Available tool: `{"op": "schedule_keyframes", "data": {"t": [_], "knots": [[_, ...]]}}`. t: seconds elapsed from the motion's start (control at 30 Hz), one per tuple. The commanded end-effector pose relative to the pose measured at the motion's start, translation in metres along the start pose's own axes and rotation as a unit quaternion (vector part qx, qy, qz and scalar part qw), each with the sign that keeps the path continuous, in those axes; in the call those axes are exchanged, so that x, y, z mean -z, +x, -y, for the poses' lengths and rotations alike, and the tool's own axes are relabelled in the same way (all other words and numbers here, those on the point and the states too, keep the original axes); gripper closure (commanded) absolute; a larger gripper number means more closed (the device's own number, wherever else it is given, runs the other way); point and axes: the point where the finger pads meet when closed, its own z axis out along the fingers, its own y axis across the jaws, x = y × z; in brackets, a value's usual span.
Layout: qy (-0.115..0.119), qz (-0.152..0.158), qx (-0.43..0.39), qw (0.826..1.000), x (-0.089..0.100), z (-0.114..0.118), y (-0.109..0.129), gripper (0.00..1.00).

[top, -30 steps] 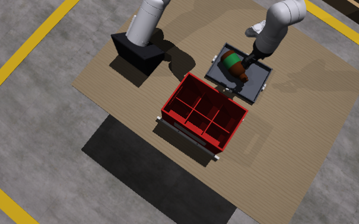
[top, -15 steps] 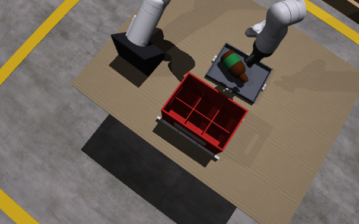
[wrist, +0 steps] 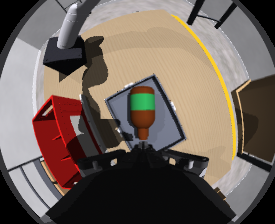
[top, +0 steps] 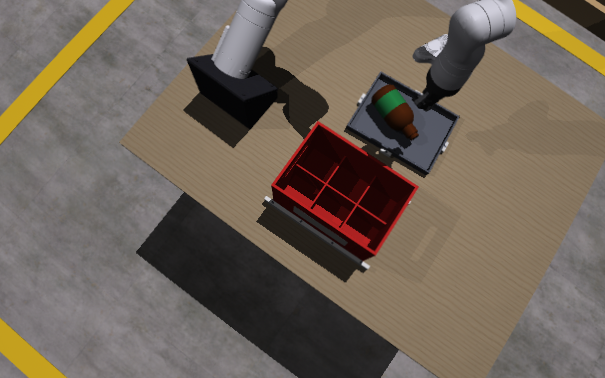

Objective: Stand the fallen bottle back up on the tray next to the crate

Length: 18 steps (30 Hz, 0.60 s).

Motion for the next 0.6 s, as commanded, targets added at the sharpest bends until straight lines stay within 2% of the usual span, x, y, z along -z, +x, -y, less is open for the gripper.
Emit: {"op": "schedule_keyframes", "data": {"t": [0.0, 0.2, 0.23, 0.57], "knots": [[0.0, 0.001, 0.0, 1.0, 0.0007, 0.0001, -0.0004, 1.0], [0.0, 0.001, 0.0, 1.0, 0.0007, 0.0001, -0.0004, 1.0], [0.0, 0.001, 0.0, 1.0, 0.0007, 0.0001, -0.0004, 0.36], [0.0, 0.001, 0.0, 1.0, 0.0007, 0.0001, -0.0004, 0.36]]}}
